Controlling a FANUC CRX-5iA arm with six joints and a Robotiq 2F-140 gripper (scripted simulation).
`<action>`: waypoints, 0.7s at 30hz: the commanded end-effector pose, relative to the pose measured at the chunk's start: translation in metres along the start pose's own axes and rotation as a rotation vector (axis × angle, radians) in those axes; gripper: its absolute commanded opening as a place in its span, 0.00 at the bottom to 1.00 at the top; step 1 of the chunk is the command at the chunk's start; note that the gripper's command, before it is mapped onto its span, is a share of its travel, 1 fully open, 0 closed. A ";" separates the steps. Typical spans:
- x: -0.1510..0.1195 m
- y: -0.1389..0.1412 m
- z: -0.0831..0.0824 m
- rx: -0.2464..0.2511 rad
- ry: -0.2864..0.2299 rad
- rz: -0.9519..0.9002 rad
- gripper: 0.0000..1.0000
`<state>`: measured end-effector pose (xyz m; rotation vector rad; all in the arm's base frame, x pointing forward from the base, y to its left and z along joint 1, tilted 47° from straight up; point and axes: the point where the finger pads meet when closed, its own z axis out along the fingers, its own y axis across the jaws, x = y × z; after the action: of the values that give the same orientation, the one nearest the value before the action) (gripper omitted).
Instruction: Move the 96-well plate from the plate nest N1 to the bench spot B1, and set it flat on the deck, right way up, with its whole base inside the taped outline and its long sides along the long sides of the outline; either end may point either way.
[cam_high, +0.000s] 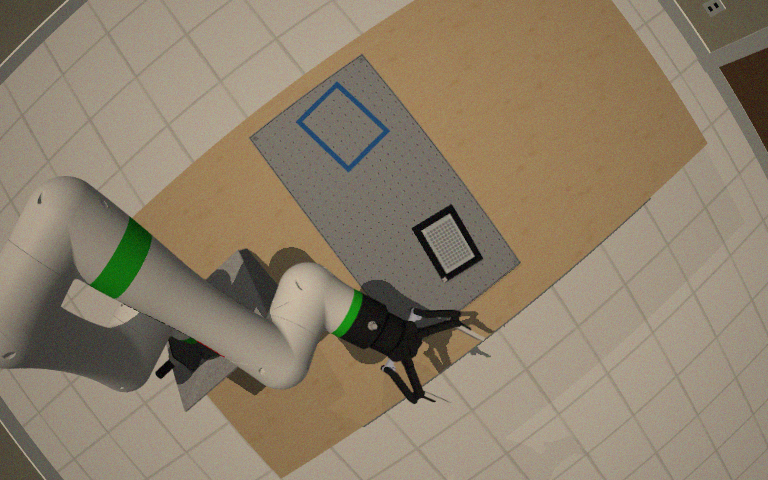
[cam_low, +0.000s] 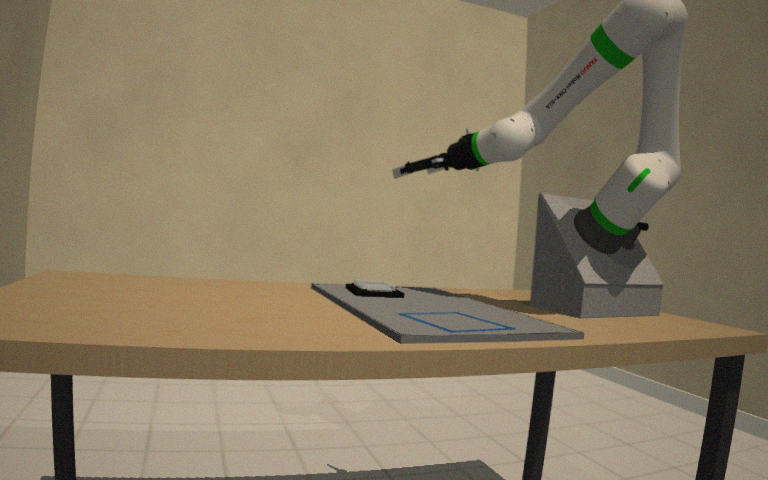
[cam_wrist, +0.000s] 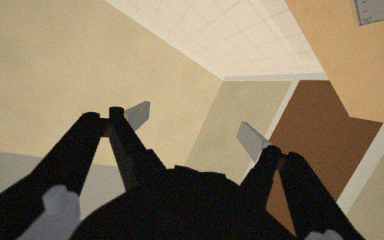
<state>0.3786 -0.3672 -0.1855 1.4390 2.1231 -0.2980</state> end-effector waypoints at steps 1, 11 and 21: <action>0.000 0.000 0.000 0.000 0.000 0.000 1.00; 0.000 0.000 0.000 0.000 0.000 0.000 1.00; -0.009 0.018 0.003 -0.037 -0.032 -0.124 1.00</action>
<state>0.3865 -0.3676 -0.1838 1.3737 2.1492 -0.3086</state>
